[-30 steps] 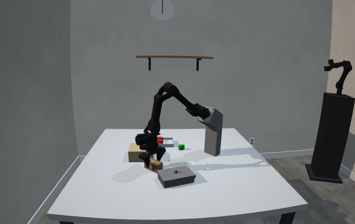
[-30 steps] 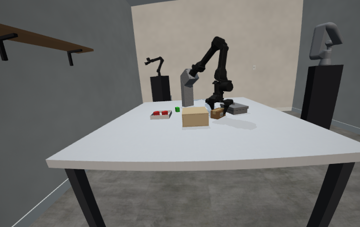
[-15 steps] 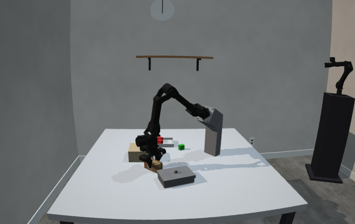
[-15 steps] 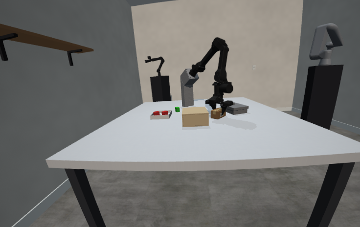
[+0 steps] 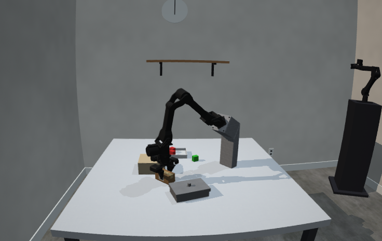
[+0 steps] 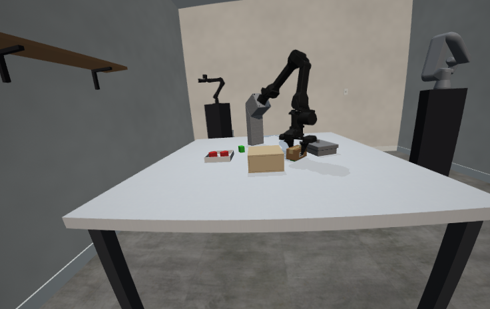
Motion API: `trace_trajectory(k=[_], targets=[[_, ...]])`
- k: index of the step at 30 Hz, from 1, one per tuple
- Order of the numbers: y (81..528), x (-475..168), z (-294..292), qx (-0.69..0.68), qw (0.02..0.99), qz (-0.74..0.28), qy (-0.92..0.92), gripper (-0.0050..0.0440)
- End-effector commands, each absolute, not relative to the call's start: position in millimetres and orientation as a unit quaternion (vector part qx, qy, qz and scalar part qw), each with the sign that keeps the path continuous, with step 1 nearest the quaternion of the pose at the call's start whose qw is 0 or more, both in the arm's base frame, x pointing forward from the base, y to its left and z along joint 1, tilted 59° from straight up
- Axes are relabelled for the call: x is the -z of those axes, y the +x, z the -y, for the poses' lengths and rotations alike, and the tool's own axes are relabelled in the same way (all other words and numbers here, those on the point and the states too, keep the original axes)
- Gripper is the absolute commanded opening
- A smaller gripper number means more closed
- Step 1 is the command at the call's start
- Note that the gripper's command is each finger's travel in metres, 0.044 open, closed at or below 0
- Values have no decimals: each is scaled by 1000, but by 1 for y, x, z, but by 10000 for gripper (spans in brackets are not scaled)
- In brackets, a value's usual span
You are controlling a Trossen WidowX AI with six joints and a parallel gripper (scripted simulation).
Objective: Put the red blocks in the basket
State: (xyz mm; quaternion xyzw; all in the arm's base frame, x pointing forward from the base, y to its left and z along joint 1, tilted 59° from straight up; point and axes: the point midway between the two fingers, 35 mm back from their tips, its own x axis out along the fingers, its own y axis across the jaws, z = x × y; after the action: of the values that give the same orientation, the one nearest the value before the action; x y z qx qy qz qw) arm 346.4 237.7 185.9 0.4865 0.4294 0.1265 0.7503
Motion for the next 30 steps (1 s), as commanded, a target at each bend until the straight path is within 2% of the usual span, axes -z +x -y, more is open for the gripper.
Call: trace_trajectory(k=[1, 20, 24, 30], targets=[[341, -192, -232, -130, 750, -428, 487, 0], [281, -244, -171, -130, 750, -428, 487, 0], [281, -244, -171, -130, 750, -428, 487, 0], [248, -206, -171, -199, 821, -401, 355, 0]])
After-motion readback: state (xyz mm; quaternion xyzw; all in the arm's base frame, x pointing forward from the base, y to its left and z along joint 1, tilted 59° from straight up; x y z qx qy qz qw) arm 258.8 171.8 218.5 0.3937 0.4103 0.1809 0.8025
